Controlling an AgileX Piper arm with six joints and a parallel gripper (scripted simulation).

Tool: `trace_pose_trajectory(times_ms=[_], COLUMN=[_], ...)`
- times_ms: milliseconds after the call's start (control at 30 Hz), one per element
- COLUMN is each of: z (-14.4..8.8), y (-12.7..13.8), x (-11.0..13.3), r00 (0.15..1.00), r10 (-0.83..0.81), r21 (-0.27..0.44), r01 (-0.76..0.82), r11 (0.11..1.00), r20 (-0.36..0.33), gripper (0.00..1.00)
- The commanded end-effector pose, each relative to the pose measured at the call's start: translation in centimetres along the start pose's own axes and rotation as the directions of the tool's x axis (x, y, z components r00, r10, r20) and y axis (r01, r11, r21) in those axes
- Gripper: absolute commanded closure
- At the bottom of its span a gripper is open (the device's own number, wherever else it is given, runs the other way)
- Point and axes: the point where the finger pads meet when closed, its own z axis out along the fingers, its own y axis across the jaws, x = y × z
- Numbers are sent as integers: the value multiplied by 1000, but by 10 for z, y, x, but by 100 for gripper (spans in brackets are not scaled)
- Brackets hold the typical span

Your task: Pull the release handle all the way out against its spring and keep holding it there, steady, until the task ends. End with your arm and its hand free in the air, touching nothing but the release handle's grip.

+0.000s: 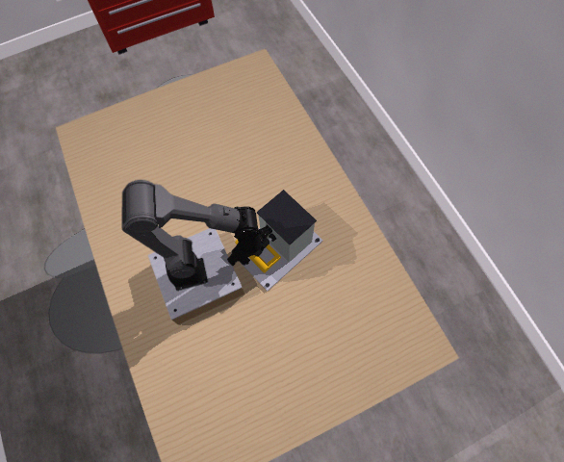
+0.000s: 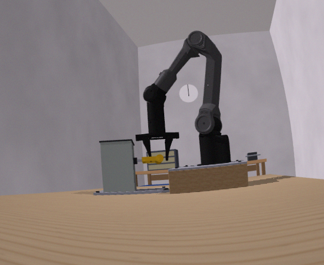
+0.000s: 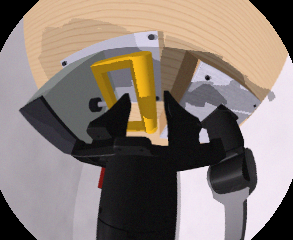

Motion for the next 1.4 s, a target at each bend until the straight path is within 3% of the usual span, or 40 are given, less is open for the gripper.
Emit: trace_pose_trajectory(times_ms=[0, 1133, 1167, 1367], z=[1, 1, 1, 1], y=[0, 0, 0, 0], x=[1, 1, 1, 1], r00=[1000, 1000, 1000, 1000], r10=[-1, -1, -1, -1], r21=[1, 1, 1, 1], r01=[1, 1, 1, 1], r11=[1000, 1000, 1000, 1000], r20=[-2, -2, -2, -2], gripper=[33, 33, 100, 100])
